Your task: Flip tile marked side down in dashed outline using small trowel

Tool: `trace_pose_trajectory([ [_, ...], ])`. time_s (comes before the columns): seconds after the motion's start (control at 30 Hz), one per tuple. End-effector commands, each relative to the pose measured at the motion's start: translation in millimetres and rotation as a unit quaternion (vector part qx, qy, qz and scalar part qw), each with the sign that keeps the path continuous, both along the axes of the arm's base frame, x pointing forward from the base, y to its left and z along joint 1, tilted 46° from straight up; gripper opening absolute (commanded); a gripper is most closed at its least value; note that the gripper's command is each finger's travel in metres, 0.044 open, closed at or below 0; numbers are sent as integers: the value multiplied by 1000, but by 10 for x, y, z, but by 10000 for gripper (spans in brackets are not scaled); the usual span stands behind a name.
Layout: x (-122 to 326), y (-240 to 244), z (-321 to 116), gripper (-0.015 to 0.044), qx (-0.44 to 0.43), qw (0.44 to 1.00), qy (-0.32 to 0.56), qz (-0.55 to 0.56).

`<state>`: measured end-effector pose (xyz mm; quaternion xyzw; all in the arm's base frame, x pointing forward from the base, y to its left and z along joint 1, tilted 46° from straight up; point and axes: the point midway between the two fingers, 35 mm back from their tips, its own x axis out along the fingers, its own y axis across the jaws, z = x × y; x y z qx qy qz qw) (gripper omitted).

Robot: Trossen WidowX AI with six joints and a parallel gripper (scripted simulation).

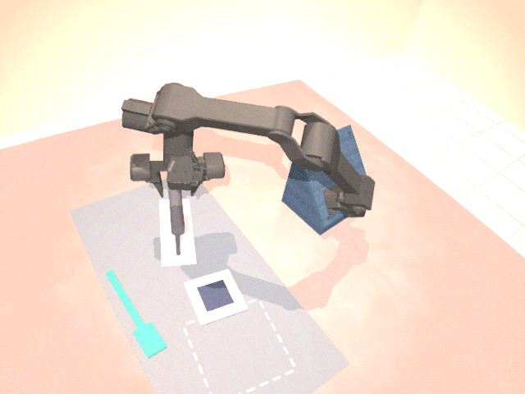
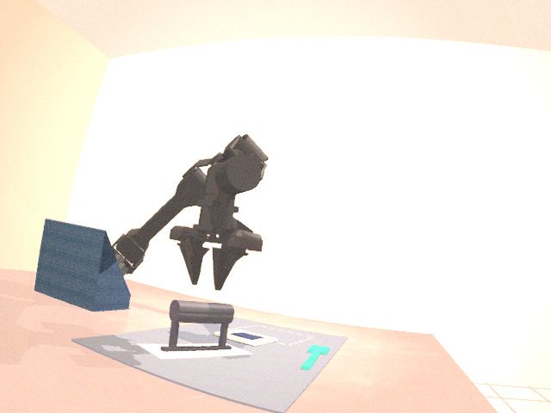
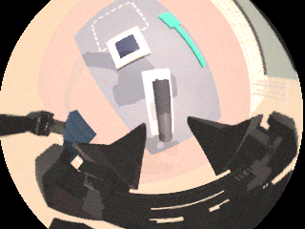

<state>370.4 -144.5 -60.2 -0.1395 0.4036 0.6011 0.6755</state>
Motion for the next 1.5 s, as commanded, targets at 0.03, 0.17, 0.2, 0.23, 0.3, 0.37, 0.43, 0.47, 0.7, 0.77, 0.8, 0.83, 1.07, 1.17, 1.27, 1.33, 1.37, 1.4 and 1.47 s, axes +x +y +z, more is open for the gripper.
trace_pose_trajectory([
  [0.03, 15, -33, 1, 300, -12, 999, 18, -33],
  [0.17, 31, -31, -33, 300, -25, 995, 47, -82],
  [0.2, 35, -30, -41, 300, -28, 994, 54, -94],
  [0.23, 39, -30, -49, 300, -31, 992, 61, -107],
  [0.3, 46, -28, -64, 300, -37, 988, 75, -132],
  [0.37, 54, -26, -79, 300, -42, 983, 88, -157],
  [0.43, 60, -24, -92, 300, -46, 977, 101, -182],
  [0.47, 64, -23, -99, 300, -48, 974, 108, -195],
  [0.7, 82, -16, -144, 300, -58, 943, 153, -288],
  [0.77, 86, -14, -155, 300, -59, 932, 166, -316],
  [0.8, 88, -13, -161, 300, -60, 927, 172, -329],
  [0.83, 89, -12, -166, 300, -60, 921, 178, -343],
  [1.07, 89, -10, -200, 300, -58, 871, 220, -435],
  [1.17, 83, -9, -214, 300, -53, 847, 237, -473],
  [1.27, 74, -10, -231, 300, -48, 820, 254, -511],
  [1.33, 67, -10, -241, 300, -43, 801, 264, -535],
  [1.37, 63, -11, -247, 300, -40, 791, 269, -547],
  [1.4, 60, -11, -251, 300, -38, 782, 274, -559],
  [1.47, 51, -11, -260, 300, -32, 761, 283, -583],
])
